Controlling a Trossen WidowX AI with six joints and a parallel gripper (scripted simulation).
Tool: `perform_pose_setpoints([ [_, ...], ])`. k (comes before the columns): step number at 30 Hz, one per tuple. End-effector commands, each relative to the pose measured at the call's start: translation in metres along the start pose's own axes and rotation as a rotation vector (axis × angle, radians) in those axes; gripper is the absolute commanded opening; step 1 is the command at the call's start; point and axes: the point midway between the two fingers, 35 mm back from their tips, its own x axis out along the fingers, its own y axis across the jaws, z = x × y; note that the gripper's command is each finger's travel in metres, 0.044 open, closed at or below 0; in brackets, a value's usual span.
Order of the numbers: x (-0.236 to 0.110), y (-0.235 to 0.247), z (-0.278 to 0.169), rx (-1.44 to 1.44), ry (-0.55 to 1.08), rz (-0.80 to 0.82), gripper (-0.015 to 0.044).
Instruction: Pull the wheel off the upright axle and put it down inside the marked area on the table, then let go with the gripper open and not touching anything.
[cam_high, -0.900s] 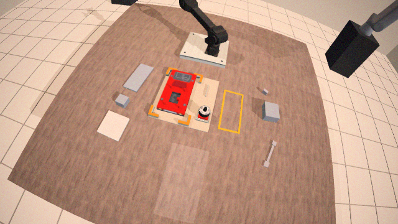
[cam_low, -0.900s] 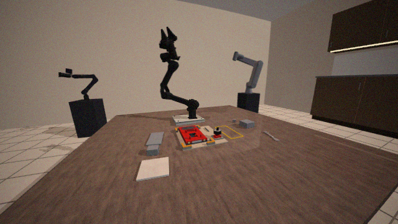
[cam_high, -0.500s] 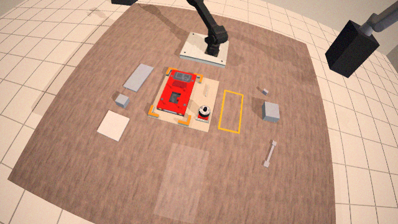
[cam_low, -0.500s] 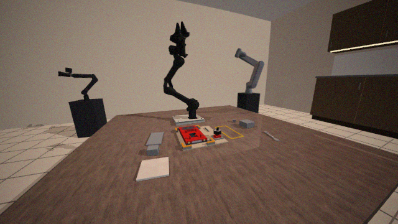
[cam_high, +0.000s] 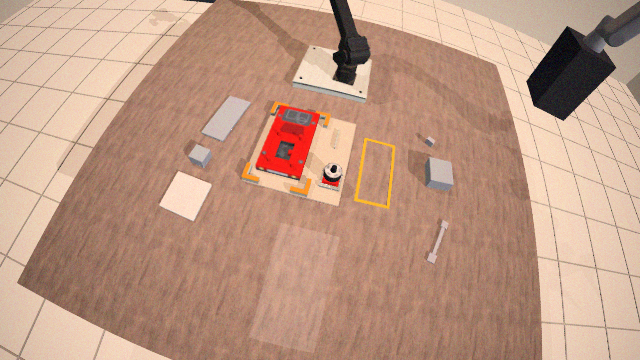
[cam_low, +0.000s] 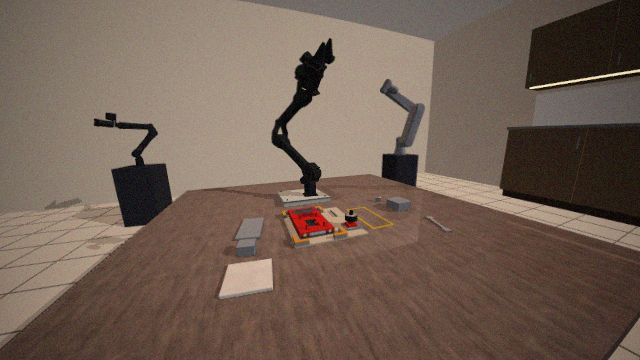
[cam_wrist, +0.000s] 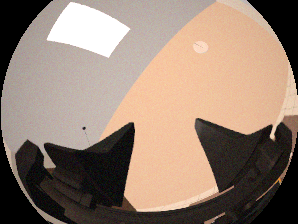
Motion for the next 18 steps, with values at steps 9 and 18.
perform_pose_setpoints([
  [9,0.041,-0.053,-0.103,-0.052,0.279,-0.192,0.0300],
  [18,0.056,-0.115,-0.175,-0.014,0.477,-0.407,0.0300],
])
